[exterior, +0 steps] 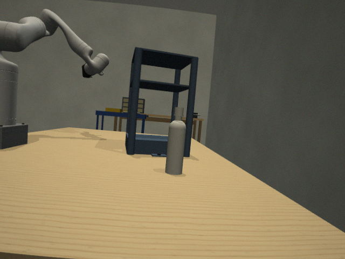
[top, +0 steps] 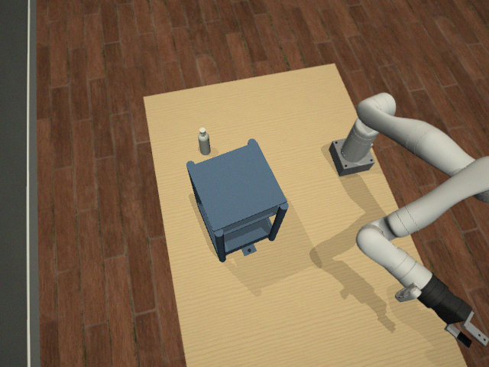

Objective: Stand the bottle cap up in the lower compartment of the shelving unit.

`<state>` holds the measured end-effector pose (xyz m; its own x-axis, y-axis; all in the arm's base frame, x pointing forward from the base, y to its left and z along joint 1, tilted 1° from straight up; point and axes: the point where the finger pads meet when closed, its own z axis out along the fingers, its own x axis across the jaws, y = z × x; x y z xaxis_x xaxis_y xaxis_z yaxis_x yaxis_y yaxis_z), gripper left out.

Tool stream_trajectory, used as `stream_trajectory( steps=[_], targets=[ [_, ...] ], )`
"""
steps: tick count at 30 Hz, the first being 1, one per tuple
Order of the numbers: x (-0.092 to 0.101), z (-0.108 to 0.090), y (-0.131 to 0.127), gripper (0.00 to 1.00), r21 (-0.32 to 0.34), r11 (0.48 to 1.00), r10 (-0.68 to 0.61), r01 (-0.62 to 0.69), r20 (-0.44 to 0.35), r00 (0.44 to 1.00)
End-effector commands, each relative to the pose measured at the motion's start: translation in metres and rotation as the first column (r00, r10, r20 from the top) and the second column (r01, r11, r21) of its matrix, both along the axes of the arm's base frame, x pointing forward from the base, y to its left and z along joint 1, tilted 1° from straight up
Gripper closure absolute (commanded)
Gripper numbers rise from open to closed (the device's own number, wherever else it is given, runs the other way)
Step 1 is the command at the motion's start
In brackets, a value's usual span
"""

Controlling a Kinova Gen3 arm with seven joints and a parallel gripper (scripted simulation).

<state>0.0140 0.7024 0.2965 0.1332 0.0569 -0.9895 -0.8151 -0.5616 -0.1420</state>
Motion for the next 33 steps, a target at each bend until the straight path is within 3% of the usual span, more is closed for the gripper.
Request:
stream_trajectory(
  steps=[1,21,33],
  targets=[
    [-0.002,0.032,-0.002,0.00,0.009,1.000,-0.003,0.003,-0.010,1.000],
    [0.001,0.033,-0.001,0.00,0.018,1.000,-0.006,0.006,-0.002,1.000],
    [0.013,0.032,0.005,0.00,0.014,0.999,-0.033,0.033,0.001,0.999]
  ],
)
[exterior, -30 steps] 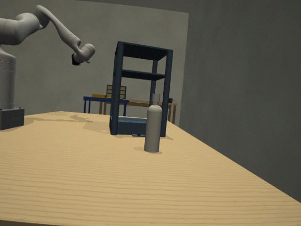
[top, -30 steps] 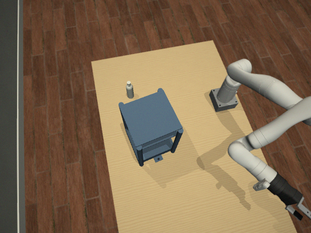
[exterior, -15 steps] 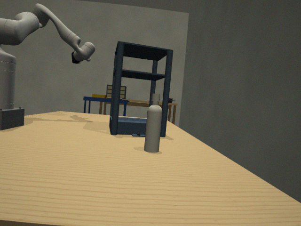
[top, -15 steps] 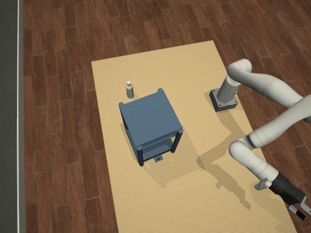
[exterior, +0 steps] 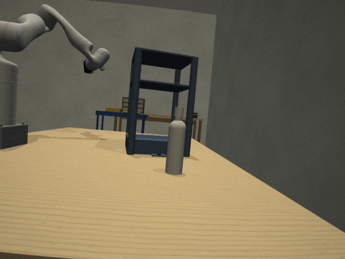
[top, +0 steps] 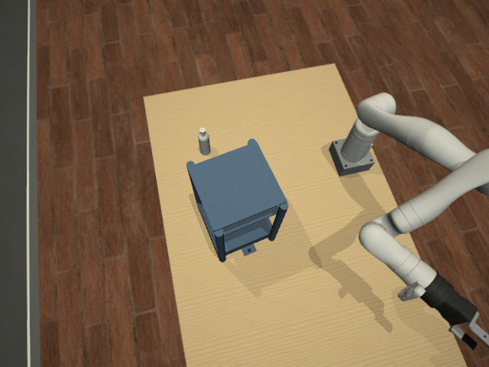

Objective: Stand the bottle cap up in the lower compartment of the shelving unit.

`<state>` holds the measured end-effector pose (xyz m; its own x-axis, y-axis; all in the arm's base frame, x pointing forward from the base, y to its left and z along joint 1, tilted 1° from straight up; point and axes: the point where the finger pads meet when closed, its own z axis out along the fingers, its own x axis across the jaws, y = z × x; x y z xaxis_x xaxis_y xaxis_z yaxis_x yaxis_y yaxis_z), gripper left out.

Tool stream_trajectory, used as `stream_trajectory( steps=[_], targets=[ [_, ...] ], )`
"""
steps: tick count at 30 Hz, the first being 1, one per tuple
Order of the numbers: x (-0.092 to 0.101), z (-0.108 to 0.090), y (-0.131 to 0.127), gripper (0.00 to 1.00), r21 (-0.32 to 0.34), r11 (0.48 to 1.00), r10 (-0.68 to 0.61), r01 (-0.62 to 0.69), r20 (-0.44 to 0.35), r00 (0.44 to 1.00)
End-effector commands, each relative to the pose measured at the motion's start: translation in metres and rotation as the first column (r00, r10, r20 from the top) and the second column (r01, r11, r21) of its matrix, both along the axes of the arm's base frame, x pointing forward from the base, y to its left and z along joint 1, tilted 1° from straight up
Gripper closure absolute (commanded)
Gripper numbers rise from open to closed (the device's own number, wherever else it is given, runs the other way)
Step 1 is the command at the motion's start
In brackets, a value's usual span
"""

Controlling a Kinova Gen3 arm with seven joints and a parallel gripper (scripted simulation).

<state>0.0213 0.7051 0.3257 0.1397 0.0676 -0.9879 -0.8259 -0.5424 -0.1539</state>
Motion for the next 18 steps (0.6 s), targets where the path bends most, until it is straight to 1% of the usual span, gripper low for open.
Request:
stream_trajectory(
  steps=[1,8,14,16,18],
  targets=[
    [0.009,0.002,0.004,0.00,0.000,1.000,-0.017,0.017,-0.004,1.000],
    [0.032,-0.001,0.013,0.00,-0.010,0.998,-0.068,0.068,-0.002,0.998],
    [0.064,-0.005,0.023,0.00,-0.022,0.991,-0.133,0.133,0.000,0.991],
    [0.064,-0.005,0.023,0.00,-0.022,0.991,-0.133,0.133,0.000,0.991],
    [0.077,-0.006,0.026,0.00,-0.027,0.987,-0.159,0.159,0.001,0.987]
  ],
)
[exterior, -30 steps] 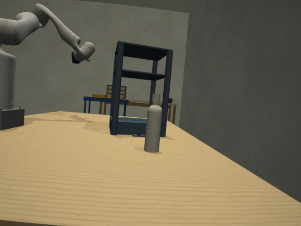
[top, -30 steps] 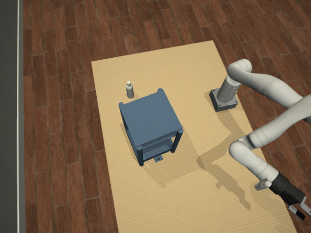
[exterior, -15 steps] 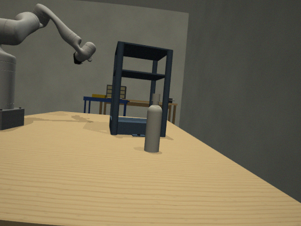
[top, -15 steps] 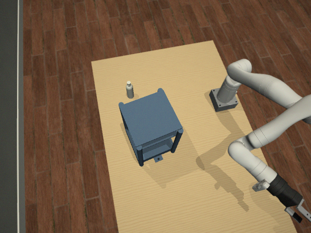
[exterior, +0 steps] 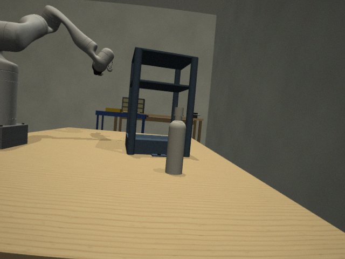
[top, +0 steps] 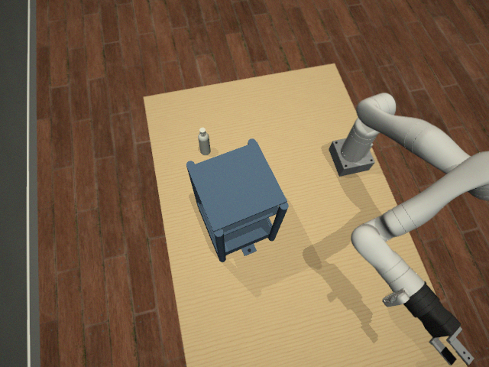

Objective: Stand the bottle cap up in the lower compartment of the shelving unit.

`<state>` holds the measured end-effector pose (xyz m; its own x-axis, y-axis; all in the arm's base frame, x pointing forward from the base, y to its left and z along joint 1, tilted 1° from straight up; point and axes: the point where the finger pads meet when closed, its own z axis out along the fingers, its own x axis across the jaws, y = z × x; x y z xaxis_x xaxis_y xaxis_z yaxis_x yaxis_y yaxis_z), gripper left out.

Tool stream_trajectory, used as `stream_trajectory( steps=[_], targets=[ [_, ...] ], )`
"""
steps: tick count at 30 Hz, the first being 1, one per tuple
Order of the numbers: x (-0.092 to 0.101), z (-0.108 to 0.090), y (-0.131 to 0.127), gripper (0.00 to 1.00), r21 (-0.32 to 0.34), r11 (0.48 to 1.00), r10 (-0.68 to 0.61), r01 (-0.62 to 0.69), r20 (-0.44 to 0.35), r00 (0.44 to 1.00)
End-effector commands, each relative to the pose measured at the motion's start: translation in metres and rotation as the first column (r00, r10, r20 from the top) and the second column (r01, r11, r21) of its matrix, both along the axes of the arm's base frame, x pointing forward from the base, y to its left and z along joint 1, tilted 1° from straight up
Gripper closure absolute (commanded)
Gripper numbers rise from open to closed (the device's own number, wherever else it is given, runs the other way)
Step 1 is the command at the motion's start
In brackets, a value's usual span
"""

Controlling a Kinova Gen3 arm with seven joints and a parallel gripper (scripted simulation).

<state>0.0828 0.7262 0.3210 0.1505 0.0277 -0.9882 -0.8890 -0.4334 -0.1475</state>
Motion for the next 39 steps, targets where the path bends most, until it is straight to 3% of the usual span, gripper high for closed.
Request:
stream_trajectory(
  steps=[1,13,22,23,29,30,36,37,39],
  targets=[
    [0.022,-0.002,0.007,0.00,-0.008,0.999,-0.043,0.043,-0.006,0.999],
    [0.131,-0.012,0.024,0.00,-0.047,0.965,-0.259,0.258,-0.010,0.966],
    [0.133,-0.012,0.024,0.00,-0.047,0.964,-0.261,0.261,-0.010,0.965],
    [0.144,-0.013,0.025,0.00,-0.051,0.958,-0.283,0.282,-0.011,0.959],
    [0.144,-0.013,0.025,0.00,-0.051,0.958,-0.283,0.282,-0.011,0.959],
    [0.156,-0.014,0.025,0.00,-0.056,0.951,-0.305,0.304,-0.012,0.952],
    [0.156,-0.014,0.025,0.00,-0.056,0.951,-0.305,0.304,-0.012,0.952],
    [0.168,-0.015,0.026,0.00,-0.060,0.943,-0.328,0.327,-0.013,0.945],
    [0.168,-0.015,0.026,0.00,-0.060,0.943,-0.328,0.327,-0.013,0.945]
  ],
)
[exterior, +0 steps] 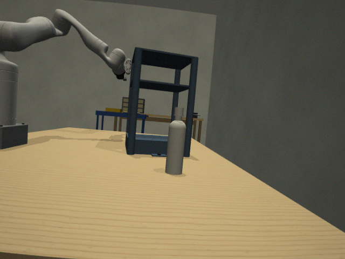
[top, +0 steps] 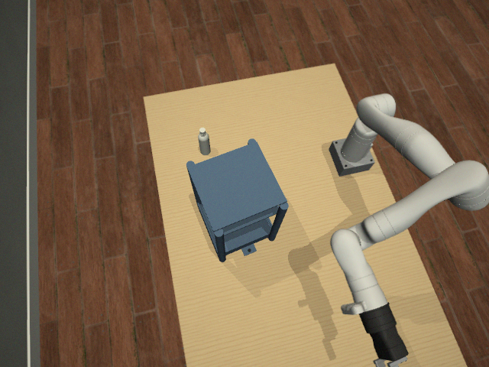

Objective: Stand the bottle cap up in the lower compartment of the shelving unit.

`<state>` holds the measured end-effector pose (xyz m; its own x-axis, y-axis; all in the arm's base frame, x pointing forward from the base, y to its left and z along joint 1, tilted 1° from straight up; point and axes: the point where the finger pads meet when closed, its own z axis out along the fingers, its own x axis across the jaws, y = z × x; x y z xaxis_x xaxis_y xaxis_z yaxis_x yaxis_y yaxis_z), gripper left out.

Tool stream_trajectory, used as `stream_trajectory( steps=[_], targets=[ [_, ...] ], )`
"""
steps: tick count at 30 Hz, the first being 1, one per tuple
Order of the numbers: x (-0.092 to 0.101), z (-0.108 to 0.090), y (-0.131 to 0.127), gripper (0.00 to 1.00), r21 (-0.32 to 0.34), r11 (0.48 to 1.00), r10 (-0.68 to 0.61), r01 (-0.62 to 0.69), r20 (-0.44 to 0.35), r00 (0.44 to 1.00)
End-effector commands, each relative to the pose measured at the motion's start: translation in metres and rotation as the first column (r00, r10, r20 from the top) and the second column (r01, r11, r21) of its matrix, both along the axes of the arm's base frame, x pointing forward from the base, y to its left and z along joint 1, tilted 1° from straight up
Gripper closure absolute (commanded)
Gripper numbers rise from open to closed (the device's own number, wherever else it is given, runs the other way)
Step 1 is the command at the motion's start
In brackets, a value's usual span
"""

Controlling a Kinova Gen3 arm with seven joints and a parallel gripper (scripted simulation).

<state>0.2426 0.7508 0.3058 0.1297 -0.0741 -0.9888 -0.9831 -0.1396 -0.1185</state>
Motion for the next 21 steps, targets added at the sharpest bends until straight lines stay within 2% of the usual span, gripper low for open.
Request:
stream_trajectory(
  steps=[1,4,5,11,12,18,19,21],
  targets=[
    [0.008,0.000,0.001,0.00,0.001,1.000,-0.015,0.015,-0.009,1.000],
    [0.008,0.000,0.001,0.00,0.001,1.000,-0.015,0.015,-0.009,1.000],
    [0.020,-0.001,0.001,0.00,-0.003,0.999,-0.039,0.039,-0.012,0.999],
    [0.020,-0.001,0.001,0.00,-0.003,0.999,-0.039,0.039,-0.012,0.999],
    [0.033,-0.002,0.001,0.00,-0.007,0.998,-0.065,0.064,-0.014,0.998],
    [0.033,-0.002,0.001,0.00,-0.007,0.998,-0.065,0.064,-0.014,0.998],
    [0.046,-0.002,0.000,0.00,-0.011,0.996,-0.090,0.090,-0.017,0.996],
    [0.046,-0.002,0.000,0.00,-0.011,0.996,-0.090,0.090,-0.017,0.996]
  ],
)
